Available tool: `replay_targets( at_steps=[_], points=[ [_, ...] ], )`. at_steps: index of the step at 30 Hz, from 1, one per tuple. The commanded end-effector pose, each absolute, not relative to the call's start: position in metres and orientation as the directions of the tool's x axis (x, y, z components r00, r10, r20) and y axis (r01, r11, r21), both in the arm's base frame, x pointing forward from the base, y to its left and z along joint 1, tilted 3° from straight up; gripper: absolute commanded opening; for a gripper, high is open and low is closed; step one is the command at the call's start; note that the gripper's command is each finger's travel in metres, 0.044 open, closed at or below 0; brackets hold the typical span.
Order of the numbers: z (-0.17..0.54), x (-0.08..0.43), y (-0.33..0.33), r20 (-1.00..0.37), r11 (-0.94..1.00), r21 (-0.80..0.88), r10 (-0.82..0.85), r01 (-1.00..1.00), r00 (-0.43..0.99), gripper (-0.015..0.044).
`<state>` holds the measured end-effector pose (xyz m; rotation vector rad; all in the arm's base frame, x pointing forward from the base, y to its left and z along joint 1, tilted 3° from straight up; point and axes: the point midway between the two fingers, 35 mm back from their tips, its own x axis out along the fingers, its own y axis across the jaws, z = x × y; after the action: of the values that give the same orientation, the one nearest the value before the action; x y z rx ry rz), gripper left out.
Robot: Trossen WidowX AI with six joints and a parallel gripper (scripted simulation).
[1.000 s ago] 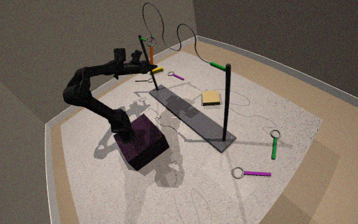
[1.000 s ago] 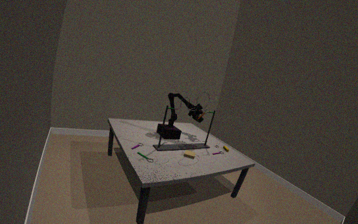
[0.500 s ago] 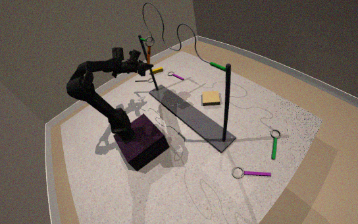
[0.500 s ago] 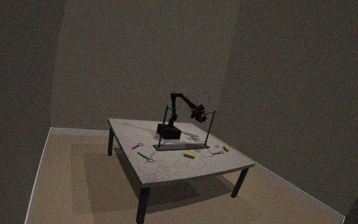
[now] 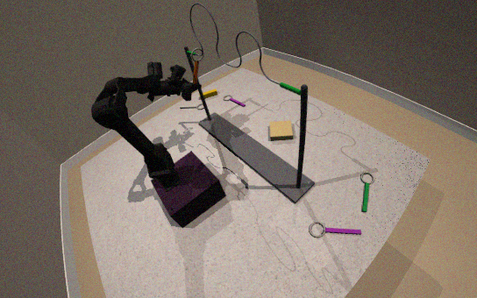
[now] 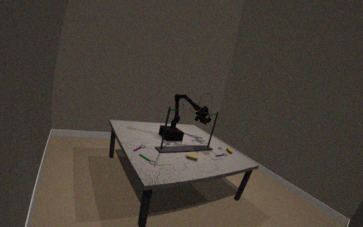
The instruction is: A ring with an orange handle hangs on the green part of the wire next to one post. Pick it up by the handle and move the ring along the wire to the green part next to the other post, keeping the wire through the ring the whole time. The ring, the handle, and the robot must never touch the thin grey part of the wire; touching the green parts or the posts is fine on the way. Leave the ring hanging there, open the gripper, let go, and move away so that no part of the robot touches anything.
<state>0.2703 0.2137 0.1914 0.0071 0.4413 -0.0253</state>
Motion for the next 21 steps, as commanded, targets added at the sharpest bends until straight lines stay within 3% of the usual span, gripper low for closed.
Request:
replay_targets(
  at_steps=[1, 21],
  points=[
    [0.193, 0.269, 0.219, -0.426, 1.0, 0.011, -0.019, 0.026, 0.904, -0.015],
    [0.194, 0.267, 0.24, -0.426, 1.0, 0.018, -0.016, 0.026, 0.905, -0.015]
  ],
)
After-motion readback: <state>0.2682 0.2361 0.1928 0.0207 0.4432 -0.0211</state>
